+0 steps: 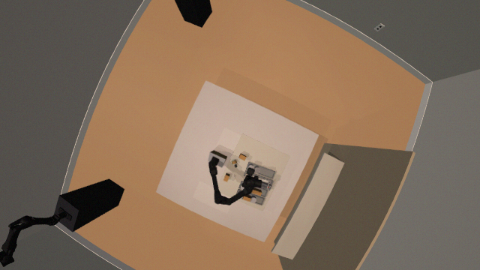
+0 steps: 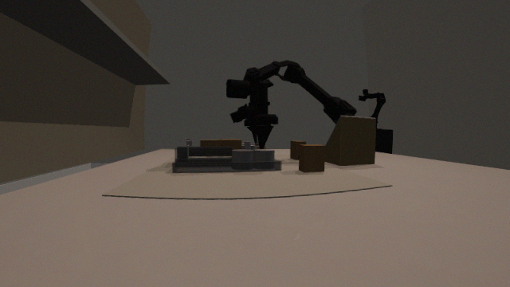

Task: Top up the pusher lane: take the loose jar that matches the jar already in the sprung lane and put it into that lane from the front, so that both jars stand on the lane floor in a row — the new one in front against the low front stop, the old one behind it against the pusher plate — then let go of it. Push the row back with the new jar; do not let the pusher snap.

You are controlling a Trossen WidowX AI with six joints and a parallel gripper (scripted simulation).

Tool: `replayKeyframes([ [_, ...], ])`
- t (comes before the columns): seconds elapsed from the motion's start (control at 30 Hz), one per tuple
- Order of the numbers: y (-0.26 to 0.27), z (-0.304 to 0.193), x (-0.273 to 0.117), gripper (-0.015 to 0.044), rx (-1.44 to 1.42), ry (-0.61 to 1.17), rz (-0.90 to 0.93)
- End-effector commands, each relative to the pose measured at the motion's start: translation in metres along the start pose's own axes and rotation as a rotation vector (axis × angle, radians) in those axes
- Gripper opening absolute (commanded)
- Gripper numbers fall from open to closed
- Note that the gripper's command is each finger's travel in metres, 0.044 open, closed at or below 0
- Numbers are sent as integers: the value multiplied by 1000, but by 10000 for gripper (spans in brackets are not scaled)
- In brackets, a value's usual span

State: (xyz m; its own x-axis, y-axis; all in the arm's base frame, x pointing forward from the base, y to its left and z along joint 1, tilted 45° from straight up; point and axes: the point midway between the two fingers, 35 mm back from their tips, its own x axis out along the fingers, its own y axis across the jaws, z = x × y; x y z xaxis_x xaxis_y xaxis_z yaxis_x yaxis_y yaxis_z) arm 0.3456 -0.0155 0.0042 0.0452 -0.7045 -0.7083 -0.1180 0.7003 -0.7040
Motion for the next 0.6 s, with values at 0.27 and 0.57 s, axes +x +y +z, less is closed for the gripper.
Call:
replayKeyframes([
  [0.27,-2,8,-2,0,14,-20,-5],
  [0.57,-2,8,1,0,14,-20,-5],
])
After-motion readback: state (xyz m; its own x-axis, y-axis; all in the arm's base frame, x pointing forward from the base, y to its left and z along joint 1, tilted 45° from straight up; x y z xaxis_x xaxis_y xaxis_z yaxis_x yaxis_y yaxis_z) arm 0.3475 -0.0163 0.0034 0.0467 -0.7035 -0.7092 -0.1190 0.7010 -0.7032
